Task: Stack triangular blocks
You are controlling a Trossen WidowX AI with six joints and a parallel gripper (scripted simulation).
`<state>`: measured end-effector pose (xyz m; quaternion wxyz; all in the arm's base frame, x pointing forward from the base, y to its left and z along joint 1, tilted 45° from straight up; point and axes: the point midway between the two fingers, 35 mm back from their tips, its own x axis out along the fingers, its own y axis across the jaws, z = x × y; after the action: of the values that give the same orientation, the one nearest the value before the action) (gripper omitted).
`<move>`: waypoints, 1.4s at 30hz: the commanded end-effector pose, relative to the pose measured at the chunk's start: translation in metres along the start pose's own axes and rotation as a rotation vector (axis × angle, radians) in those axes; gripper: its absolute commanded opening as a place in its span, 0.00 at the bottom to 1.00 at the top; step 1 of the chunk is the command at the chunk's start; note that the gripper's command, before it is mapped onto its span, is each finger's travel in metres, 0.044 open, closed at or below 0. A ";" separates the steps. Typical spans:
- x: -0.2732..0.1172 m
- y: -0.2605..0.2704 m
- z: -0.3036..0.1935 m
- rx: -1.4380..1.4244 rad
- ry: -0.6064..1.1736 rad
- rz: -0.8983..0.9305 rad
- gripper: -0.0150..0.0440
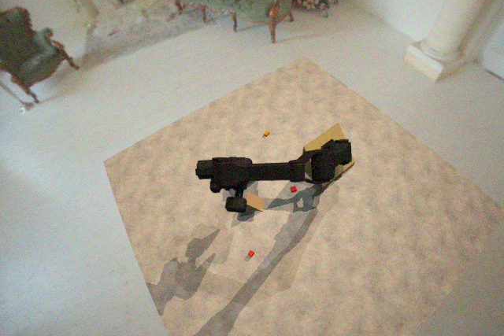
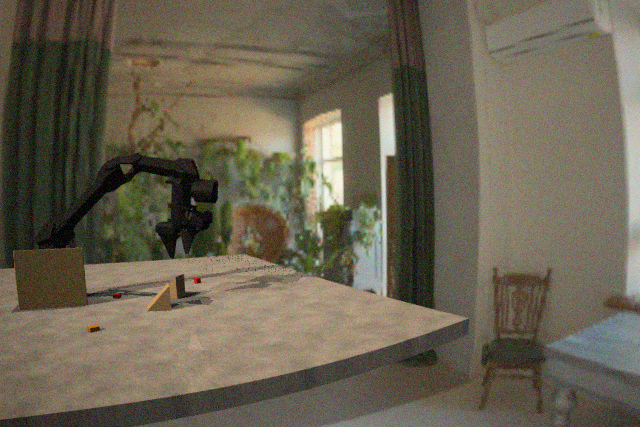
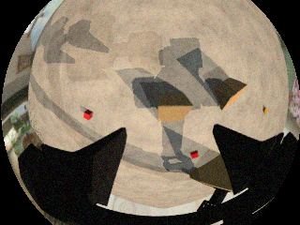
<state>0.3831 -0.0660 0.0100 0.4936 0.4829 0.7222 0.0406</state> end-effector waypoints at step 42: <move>0.073 -0.010 -0.002 0.016 0.090 0.001 1.00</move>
<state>0.3732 -0.0230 -0.0400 0.4586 0.4835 0.7434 0.0570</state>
